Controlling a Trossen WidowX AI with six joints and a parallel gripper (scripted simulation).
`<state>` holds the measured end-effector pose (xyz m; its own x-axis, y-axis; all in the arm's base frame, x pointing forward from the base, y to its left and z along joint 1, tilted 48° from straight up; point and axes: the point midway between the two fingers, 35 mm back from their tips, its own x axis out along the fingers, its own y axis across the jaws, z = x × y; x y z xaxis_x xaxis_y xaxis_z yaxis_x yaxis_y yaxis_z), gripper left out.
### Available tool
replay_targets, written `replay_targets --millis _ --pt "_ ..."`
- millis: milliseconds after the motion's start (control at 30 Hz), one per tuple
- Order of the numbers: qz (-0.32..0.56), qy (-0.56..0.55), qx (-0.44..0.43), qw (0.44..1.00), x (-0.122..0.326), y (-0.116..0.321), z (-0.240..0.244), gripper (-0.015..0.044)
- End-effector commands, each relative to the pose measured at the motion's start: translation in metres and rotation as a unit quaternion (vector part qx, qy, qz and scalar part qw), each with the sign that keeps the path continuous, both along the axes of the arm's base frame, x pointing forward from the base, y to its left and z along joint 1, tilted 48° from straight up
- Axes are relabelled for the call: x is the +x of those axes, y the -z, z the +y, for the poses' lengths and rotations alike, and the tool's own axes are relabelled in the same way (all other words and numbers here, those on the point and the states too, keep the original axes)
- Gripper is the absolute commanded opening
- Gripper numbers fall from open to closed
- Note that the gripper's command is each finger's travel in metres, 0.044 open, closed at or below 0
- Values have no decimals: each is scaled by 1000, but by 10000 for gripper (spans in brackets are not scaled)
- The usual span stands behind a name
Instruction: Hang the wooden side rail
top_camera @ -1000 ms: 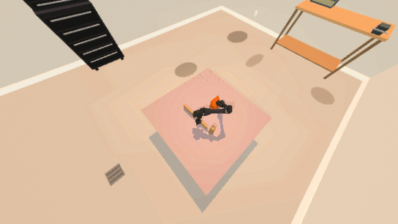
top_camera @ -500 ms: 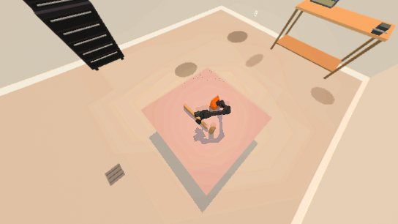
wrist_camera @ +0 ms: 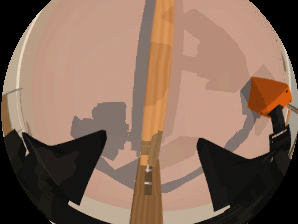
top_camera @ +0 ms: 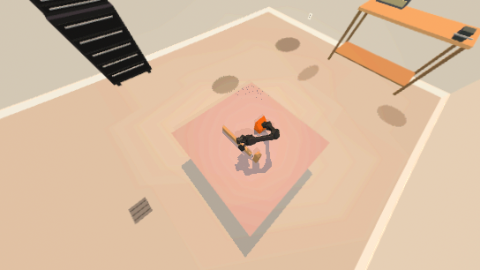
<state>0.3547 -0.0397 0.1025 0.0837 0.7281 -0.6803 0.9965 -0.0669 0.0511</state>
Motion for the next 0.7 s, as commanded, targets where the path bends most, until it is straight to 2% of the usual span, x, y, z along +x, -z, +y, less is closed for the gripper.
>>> replay_targets --millis 0,667 --pt "3 1 2 1000 0 9 11 440" --pt "2 1 2 1000 5 32 35 440"
